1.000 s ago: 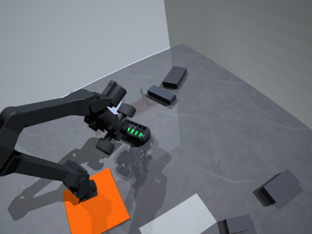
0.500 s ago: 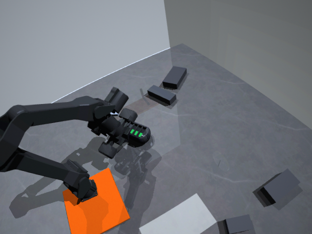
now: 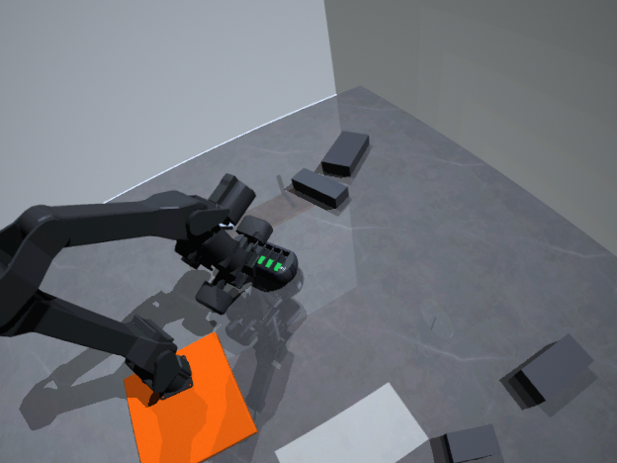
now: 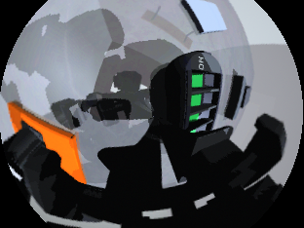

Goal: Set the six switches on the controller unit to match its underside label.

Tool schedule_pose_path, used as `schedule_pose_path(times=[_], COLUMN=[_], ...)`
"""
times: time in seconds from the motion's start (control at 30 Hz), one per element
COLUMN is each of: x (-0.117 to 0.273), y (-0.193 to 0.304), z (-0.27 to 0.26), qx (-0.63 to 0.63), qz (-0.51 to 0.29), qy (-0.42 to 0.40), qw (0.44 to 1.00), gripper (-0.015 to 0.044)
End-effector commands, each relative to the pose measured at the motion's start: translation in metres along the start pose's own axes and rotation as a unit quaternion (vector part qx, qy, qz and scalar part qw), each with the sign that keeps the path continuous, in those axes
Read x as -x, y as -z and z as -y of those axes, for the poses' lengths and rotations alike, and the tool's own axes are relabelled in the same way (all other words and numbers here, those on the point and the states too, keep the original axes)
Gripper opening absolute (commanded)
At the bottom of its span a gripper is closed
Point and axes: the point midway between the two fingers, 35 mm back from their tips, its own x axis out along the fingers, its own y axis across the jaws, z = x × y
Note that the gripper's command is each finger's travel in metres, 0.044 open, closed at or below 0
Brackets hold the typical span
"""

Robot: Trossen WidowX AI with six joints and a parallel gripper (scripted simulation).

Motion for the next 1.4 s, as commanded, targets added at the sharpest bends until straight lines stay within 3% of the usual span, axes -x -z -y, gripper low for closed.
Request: schedule_pose_path(times=[0.0, 0.7, 0.87, 1.1, 1.37], x=[0.001, -0.002, 0.046, 0.049, 0.046], y=[0.000, 0.000, 0.000, 0.000, 0.000], z=[0.004, 0.023, 0.008, 0.008, 0.019], qx=[0.002, 0.002, 0.002, 0.002, 0.002], qz=[0.001, 0.001, 0.001, 0.001, 0.001], qy=[0.003, 0.004, 0.002, 0.001, -0.075], qw=[1.000, 1.000, 1.000, 1.000, 0.997], gripper=[0.0000, 0.0000, 0.0000, 0.0000, 0.0000])
